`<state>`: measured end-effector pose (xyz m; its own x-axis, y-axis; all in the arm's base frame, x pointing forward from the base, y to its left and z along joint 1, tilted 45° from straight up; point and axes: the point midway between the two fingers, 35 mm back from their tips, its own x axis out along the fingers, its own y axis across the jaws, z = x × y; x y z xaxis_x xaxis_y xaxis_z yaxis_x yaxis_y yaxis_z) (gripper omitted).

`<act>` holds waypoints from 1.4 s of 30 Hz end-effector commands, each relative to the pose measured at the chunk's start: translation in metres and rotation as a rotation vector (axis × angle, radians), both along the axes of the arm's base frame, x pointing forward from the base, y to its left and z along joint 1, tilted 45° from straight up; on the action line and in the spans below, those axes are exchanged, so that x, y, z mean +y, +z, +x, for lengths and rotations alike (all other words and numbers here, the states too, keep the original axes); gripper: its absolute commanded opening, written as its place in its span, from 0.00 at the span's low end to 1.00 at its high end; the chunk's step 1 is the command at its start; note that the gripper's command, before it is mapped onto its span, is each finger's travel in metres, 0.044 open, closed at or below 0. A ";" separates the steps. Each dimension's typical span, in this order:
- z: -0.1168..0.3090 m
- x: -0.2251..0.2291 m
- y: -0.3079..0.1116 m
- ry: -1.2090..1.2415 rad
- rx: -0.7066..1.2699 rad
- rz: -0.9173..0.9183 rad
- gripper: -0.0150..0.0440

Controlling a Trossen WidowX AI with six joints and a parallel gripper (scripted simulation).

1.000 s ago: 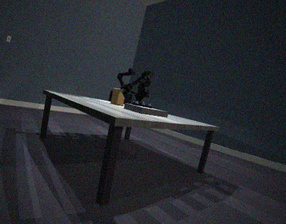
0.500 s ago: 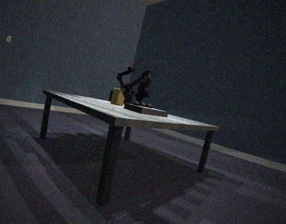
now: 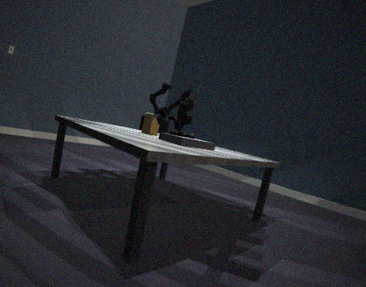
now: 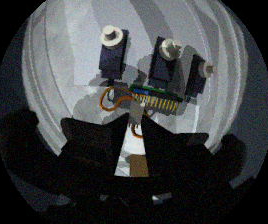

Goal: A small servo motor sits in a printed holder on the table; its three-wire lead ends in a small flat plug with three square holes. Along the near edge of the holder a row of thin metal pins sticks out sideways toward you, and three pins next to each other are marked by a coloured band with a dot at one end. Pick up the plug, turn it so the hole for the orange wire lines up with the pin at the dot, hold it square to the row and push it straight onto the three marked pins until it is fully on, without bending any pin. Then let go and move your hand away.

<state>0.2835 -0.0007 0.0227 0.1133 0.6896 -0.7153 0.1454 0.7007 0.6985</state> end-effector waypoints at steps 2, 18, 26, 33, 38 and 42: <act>0.004 -0.001 -0.001 -0.004 0.004 0.007 0.25; 0.014 -0.003 -0.002 -0.004 0.003 0.007 0.25; 0.010 -0.001 -0.002 -0.004 0.004 0.007 0.57; 0.006 -0.035 0.031 -0.004 0.005 0.003 0.88; 0.003 -0.043 0.041 -0.004 0.005 0.004 1.00; 0.003 -0.043 0.041 -0.004 0.005 0.004 1.00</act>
<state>0.2871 -0.0416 0.0604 0.1121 0.6969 -0.7084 0.1573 0.6914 0.7051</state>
